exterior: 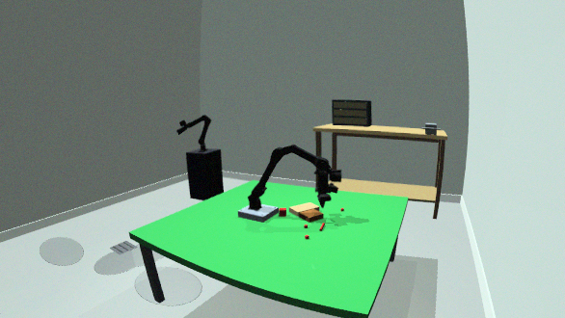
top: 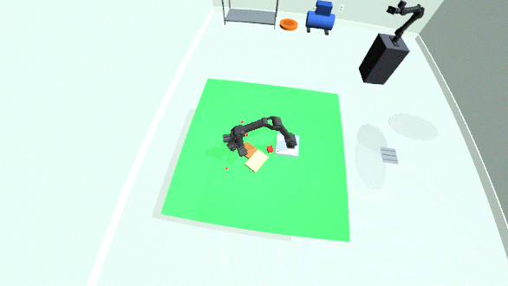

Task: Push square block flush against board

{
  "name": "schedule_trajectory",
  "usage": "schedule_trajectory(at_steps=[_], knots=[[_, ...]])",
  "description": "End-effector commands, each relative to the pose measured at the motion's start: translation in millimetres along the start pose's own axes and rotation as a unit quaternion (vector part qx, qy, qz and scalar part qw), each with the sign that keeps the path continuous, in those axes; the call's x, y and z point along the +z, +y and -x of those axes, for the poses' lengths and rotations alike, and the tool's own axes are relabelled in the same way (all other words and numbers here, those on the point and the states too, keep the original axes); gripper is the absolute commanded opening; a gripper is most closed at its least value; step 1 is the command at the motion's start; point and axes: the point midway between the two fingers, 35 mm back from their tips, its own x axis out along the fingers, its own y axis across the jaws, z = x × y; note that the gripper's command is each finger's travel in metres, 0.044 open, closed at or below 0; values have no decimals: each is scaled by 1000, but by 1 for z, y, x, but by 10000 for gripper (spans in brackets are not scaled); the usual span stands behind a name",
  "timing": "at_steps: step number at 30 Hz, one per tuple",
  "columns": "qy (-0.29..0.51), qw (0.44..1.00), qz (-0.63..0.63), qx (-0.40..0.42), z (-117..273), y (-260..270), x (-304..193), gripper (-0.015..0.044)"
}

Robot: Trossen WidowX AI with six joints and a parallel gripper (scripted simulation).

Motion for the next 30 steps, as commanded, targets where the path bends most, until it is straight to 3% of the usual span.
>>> schedule_trajectory(at_steps=[1,13,17,21,30], knots=[[1,998,55,-1,-1,10,2,0],[0,970,242,1,-1,47,8,0],[0,970,244,1,-4,48,8,0],[0,970,244,1,-53,48,8,0],[0,970,244,1,-56,47,6,0]])
